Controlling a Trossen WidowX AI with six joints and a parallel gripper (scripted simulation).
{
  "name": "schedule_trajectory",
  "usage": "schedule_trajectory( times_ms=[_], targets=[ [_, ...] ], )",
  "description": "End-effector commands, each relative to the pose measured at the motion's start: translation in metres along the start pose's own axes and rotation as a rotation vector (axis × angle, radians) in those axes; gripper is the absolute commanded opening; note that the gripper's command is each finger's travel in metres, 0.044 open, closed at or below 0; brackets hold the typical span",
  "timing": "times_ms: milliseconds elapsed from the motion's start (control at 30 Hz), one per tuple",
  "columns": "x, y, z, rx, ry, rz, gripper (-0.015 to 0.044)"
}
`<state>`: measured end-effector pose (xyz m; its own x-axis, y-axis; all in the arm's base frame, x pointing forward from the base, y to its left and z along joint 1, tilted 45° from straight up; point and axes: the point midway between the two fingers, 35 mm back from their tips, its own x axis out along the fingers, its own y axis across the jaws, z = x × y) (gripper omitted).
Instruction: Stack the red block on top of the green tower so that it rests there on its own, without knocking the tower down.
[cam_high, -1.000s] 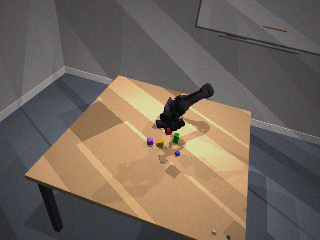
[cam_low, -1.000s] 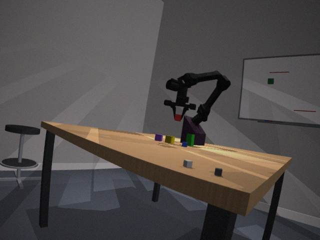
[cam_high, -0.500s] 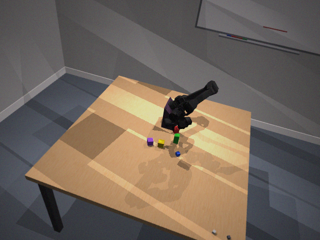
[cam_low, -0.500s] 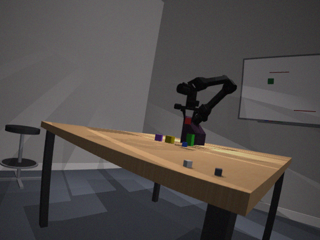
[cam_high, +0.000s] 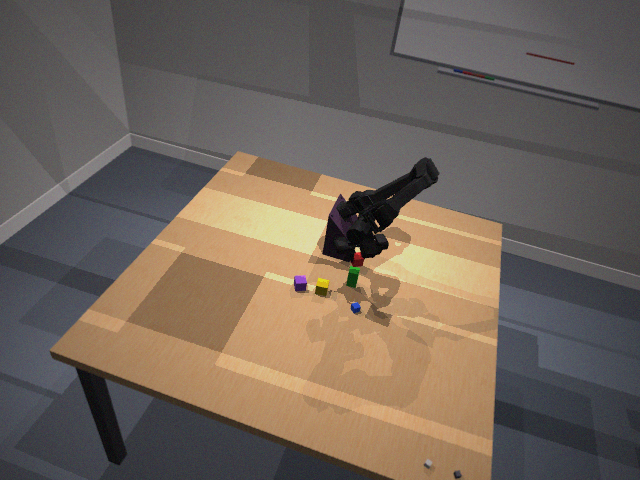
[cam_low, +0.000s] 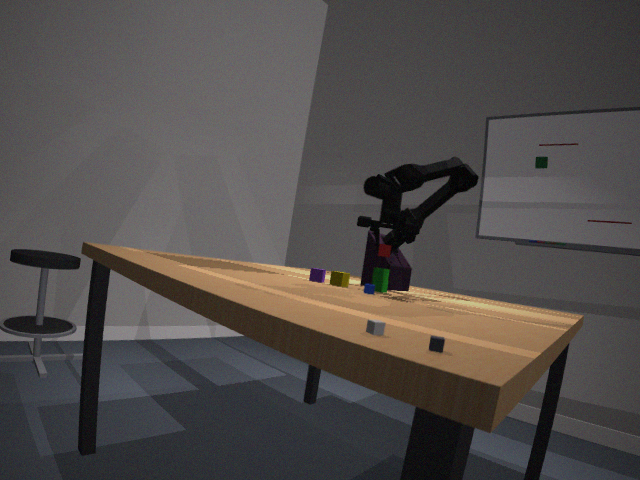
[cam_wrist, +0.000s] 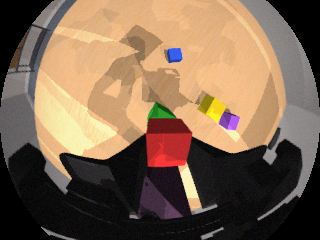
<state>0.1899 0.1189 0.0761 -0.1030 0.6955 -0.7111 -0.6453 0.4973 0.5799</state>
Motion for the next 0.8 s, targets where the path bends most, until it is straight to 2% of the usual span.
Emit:
schedule_trajectory(
  times_ms=[0,333,767],
  targets=[
    [0.007,0.002,-0.003,0.008,0.002,0.007,0.0],
    [0.035,0.002,-0.002,0.008,0.001,0.008,0.0],
    [0.036,0.002,-0.002,0.008,0.001,0.008,0.0]
  ],
)
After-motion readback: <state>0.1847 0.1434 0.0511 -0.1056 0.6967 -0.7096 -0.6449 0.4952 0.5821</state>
